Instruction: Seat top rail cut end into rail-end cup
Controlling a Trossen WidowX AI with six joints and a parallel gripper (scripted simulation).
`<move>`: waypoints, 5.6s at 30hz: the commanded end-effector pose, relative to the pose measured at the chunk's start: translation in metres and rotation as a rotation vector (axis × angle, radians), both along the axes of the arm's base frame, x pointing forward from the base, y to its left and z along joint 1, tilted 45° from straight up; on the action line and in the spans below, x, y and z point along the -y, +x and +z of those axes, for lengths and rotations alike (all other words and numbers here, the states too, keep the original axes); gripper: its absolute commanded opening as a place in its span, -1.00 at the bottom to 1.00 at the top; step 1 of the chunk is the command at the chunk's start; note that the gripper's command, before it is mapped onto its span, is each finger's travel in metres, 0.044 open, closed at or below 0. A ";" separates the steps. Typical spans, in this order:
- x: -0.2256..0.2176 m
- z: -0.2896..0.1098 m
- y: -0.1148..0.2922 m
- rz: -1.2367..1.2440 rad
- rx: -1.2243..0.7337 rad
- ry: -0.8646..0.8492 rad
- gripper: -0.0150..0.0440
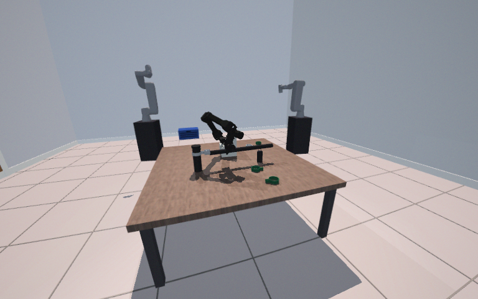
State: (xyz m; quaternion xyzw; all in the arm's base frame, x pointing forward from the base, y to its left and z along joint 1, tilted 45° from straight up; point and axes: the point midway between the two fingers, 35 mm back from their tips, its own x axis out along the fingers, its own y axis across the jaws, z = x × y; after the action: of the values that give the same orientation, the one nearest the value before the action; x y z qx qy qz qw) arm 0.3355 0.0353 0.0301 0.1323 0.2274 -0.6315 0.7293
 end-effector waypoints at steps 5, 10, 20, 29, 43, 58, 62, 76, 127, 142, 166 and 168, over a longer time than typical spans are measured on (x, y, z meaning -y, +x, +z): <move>-0.001 0.003 0.001 0.003 0.002 -0.007 -0.49; -0.001 0.003 0.001 0.003 0.002 -0.008 -0.49; -0.001 0.004 0.001 0.003 0.002 -0.009 -0.49; -0.001 0.005 0.002 0.004 0.002 -0.010 -0.49; -0.002 0.006 0.002 0.004 0.002 -0.011 -0.49; -0.002 0.008 0.003 0.004 0.002 -0.011 -0.49; -0.002 0.008 0.003 0.004 0.002 -0.011 -0.49; -0.002 0.010 0.003 0.004 0.002 -0.011 -0.49; 0.000 0.019 0.008 -0.010 -0.005 0.004 -0.49; 0.002 0.026 0.011 -0.010 -0.005 0.004 -0.49; 0.010 0.037 0.014 -0.010 -0.005 0.003 -0.49; 0.011 0.038 0.014 -0.010 -0.005 0.003 -0.49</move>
State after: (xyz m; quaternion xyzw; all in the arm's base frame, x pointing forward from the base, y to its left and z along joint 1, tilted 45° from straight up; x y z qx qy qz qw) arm 0.3441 0.0232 0.0547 0.1188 0.2420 -0.6424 0.7173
